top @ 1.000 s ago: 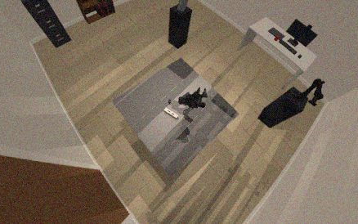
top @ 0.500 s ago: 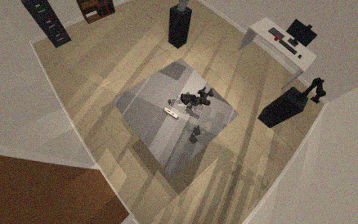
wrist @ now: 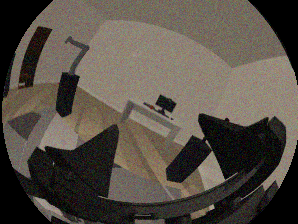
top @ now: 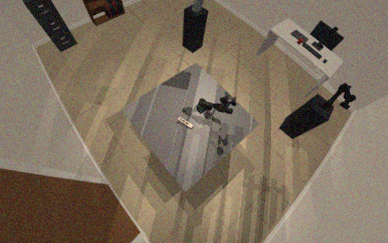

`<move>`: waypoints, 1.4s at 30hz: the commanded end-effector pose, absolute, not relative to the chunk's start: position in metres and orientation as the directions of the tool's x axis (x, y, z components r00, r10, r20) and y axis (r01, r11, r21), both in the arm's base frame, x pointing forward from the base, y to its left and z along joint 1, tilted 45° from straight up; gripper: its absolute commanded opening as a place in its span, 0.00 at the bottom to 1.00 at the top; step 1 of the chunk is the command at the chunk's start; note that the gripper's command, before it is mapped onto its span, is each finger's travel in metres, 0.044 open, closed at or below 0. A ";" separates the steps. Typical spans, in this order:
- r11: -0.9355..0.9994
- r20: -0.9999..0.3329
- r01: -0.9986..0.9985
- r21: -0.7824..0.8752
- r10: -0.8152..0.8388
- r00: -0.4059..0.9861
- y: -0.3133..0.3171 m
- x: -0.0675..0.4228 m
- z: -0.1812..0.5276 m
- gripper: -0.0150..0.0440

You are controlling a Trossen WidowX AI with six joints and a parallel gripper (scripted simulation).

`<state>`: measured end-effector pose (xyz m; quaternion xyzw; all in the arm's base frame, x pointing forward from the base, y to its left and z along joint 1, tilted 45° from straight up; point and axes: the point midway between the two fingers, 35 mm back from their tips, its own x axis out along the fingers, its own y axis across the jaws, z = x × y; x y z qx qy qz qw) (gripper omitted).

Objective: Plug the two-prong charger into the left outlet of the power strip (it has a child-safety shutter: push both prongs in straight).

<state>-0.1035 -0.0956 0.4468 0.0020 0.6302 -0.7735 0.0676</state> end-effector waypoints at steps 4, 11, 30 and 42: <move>-0.257 -0.119 0.115 -0.959 -0.001 -0.993 -0.062 -0.121 0.447 1.00; -0.310 -0.145 0.109 -0.944 0.097 -0.985 -0.030 -0.132 0.446 1.00; -0.446 -0.221 0.052 -0.893 0.337 -0.915 0.056 -0.138 0.435 1.00; -0.525 -0.273 -0.018 -0.851 0.472 -0.838 0.111 -0.125 0.424 1.00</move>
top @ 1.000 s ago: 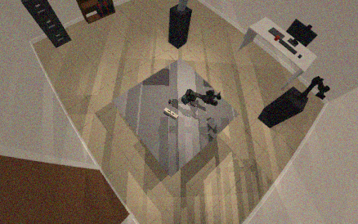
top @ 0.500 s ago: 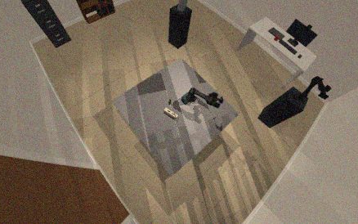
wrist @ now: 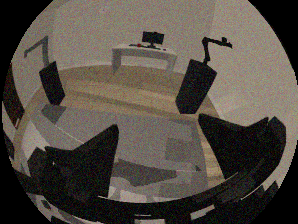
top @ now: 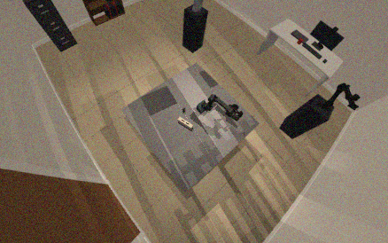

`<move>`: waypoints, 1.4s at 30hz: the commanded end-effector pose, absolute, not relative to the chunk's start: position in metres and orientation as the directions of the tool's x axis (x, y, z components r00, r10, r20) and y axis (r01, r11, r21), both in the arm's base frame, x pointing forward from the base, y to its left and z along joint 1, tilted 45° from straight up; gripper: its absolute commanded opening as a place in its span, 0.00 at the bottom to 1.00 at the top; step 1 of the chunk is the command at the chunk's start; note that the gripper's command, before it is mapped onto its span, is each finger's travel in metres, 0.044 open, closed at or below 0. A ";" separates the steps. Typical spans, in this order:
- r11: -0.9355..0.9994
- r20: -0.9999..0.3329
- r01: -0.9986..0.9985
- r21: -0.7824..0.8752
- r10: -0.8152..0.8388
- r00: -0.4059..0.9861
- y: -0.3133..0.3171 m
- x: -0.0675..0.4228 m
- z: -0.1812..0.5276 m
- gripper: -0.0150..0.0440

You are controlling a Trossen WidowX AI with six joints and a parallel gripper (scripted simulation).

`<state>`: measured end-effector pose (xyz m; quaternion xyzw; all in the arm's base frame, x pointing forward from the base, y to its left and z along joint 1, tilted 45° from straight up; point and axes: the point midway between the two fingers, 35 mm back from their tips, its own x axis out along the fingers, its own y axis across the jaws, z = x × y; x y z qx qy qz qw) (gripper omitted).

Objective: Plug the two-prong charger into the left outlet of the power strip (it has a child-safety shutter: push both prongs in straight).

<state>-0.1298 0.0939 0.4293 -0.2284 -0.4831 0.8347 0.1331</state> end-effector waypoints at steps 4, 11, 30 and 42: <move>-0.549 -0.290 -0.049 -0.835 0.513 -0.808 0.129 -0.118 0.420 1.00; -0.585 -0.319 -0.109 -0.804 0.579 -0.751 0.159 -0.102 0.411 1.00; -0.637 -0.409 -0.283 -0.717 0.713 -0.569 0.223 -0.039 0.380 1.00; -0.639 -0.469 -0.403 -0.655 0.762 -0.446 0.248 0.011 0.356 1.00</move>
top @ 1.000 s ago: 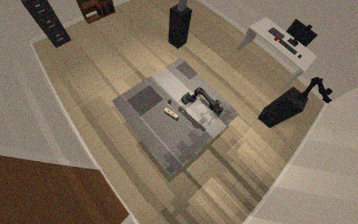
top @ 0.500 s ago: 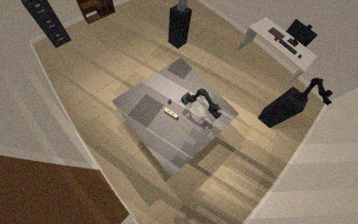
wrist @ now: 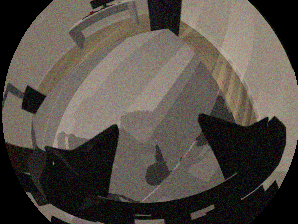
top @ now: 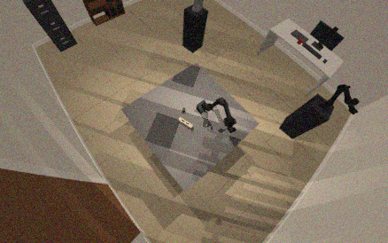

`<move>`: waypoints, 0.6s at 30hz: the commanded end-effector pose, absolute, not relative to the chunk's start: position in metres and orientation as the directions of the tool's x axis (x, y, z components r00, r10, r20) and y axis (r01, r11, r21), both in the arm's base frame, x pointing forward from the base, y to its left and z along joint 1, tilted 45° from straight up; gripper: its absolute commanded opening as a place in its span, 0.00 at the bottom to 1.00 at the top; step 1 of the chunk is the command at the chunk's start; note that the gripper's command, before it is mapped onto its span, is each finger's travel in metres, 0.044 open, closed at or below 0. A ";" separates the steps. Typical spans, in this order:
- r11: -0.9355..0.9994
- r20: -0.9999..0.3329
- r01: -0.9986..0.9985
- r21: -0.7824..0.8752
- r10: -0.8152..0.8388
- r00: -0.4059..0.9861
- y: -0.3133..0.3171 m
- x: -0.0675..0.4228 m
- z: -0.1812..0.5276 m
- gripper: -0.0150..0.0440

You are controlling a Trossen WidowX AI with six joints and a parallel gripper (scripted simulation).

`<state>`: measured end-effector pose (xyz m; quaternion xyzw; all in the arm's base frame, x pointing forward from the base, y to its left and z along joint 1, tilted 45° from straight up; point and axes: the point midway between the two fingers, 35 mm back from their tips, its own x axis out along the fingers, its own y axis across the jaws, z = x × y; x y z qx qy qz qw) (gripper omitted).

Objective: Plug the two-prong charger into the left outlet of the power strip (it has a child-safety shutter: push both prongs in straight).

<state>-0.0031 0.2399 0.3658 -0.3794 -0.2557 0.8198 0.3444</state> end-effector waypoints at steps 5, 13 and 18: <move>-0.632 -0.494 -0.454 -0.628 0.774 -0.395 0.254 0.034 0.345 1.00; -0.612 -0.534 -0.536 -0.582 0.784 -0.316 0.260 0.071 0.327 1.00; -0.593 -0.558 -0.587 -0.552 0.785 -0.268 0.261 0.094 0.315 1.00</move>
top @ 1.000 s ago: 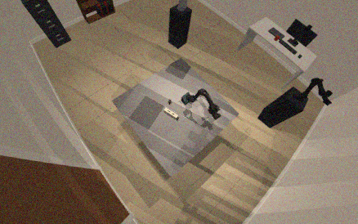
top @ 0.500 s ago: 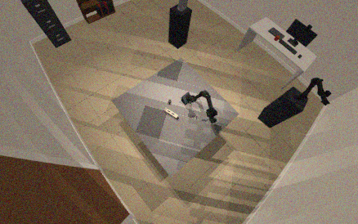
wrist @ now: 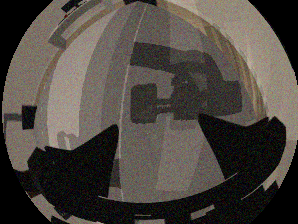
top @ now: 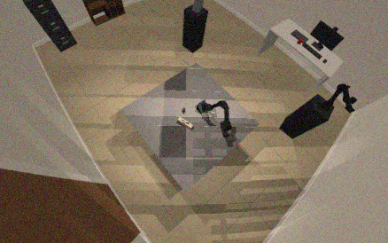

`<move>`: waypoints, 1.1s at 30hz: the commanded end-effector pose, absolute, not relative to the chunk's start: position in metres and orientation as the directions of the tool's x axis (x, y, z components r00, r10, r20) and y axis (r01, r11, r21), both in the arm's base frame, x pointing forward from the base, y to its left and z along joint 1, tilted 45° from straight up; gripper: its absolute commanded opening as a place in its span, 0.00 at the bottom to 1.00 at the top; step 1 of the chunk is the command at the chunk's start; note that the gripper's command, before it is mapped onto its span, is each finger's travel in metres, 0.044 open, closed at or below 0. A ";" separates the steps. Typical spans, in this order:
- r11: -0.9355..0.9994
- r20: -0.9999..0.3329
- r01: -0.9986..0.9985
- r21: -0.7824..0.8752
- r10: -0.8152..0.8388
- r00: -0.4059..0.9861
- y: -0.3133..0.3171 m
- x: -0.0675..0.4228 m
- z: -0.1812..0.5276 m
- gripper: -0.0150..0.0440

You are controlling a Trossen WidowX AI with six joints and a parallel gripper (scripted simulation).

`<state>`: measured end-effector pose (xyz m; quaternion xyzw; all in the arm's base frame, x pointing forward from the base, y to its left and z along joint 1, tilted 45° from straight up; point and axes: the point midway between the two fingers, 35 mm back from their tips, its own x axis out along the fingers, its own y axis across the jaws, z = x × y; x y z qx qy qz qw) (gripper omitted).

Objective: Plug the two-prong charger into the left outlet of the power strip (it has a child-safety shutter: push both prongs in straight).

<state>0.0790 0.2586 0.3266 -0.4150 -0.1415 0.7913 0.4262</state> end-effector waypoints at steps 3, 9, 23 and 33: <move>-0.579 -0.573 -0.616 -0.533 0.784 -0.241 0.260 0.108 0.308 1.00; -0.547 -0.601 -0.674 -0.496 0.777 -0.188 0.256 0.136 0.293 1.00; -0.452 -0.664 -0.792 -0.410 0.744 -0.080 0.234 0.198 0.257 1.00; -0.373 -0.704 -0.854 -0.363 0.710 -0.011 0.209 0.237 0.229 1.00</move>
